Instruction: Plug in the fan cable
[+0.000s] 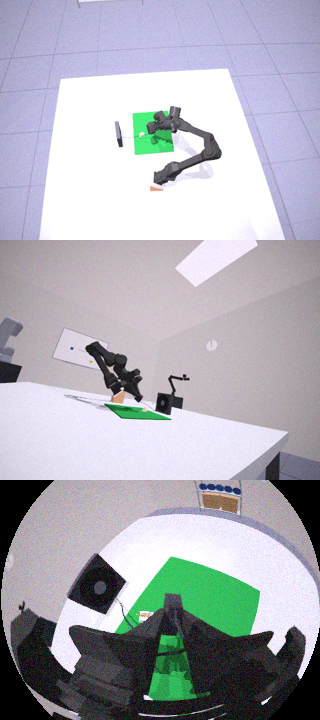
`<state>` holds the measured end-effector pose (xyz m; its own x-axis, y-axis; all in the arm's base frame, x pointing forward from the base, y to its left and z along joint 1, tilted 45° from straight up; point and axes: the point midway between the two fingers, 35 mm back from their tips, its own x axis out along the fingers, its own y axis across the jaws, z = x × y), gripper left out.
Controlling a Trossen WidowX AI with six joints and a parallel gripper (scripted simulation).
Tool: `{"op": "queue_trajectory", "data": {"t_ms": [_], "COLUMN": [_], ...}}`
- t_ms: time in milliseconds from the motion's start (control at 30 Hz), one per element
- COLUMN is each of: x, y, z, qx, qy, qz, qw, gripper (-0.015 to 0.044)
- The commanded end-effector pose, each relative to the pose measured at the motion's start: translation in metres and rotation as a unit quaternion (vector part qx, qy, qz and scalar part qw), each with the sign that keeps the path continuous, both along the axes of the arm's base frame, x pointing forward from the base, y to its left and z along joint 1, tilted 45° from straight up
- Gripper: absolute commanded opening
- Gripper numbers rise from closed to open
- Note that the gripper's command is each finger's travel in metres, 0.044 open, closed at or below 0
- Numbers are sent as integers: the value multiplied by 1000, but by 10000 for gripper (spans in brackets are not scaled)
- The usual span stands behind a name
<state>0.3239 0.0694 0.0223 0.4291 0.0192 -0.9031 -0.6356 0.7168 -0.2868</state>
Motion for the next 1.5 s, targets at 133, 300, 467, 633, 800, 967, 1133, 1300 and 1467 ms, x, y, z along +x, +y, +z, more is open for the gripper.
{"op": "queue_trajectory", "data": {"t_ms": [133,300,467,633,800,967,1133,1300,1467], "x": [-1,-1,-3,-4,-6,-9,-13,-16,-21], "y": [-1,-3,-4,-5,-7,-8,-9,-10,-11], "z": [4,6,9,13,17,21,25,30,35], "qx": [25,36,46,54,60,64,66,66,65], "qy": [-40,-65,-91,-117,-144,-172,-200,-229,-258], "qz": [29,45,60,77,93,110,127,144,161], "qw": [998,996,993,989,983,977,969,960,950], "gripper": [0,0,0,0,0,0,0,0,0]}}
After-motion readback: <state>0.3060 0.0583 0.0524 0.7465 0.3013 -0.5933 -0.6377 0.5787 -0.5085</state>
